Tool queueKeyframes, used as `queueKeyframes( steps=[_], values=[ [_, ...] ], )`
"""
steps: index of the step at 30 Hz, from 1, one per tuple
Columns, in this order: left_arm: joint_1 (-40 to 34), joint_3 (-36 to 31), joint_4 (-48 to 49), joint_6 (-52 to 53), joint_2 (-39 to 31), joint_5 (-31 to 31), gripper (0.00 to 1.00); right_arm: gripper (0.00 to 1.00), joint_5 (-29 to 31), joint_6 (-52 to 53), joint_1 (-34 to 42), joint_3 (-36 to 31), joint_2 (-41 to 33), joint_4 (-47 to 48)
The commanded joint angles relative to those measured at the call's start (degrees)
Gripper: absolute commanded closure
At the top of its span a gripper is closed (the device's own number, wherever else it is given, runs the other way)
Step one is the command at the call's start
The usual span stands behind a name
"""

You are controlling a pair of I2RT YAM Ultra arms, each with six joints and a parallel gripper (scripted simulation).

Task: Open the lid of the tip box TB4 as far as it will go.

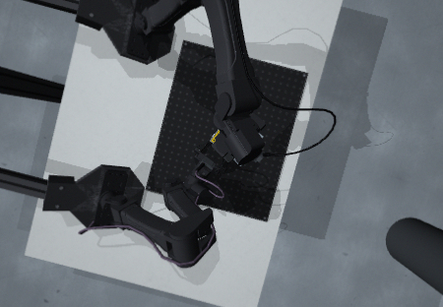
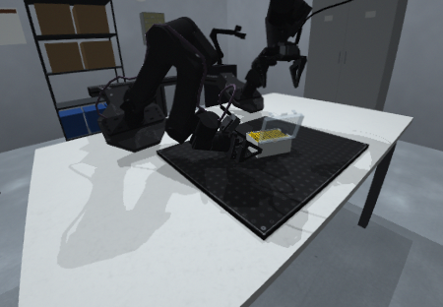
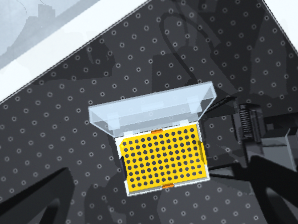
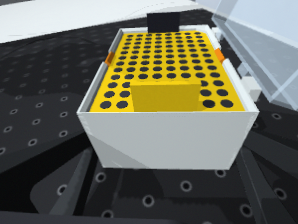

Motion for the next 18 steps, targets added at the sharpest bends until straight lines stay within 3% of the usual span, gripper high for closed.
queueKeyframes(
  steps=[1, 8, 9, 11, 12, 18],
  values=[
    [-1.2, 0.0, 1.2, 0.6, -1.3, -0.2, 0.0, 0.16, -1.1, 0.0, 0.2, 0.7, 0.3, -0.9],
    [-0.8, 0.2, 1.3, 0.6, -0.8, -0.2, 0.0, 0.16, -1.1, 0.0, 0.2, 0.7, 0.3, -0.9],
    [-0.8, 0.2, 1.3, 0.6, -0.8, -0.2, 0.0, 0.05, -1.1, 0.0, 0.2, 0.7, 0.3, -0.9],
    [-0.8, 0.2, 1.3, 0.6, -0.8, -0.2, 0.0, 0.05, -1.1, 0.0, 0.2, 0.7, 0.3, -0.9],
    [-0.8, 0.2, 1.3, 0.6, -0.8, -0.2, 0.0, 0.0, -1.1, -0.1, 0.2, 0.7, 0.3, -0.9],
    [-0.8, 0.2, 1.3, 0.6, -0.8, -0.2, 0.0, 0.0, -2.2, -0.9, -1.1, -2.0, -1.7, 0.1]
  ],
)
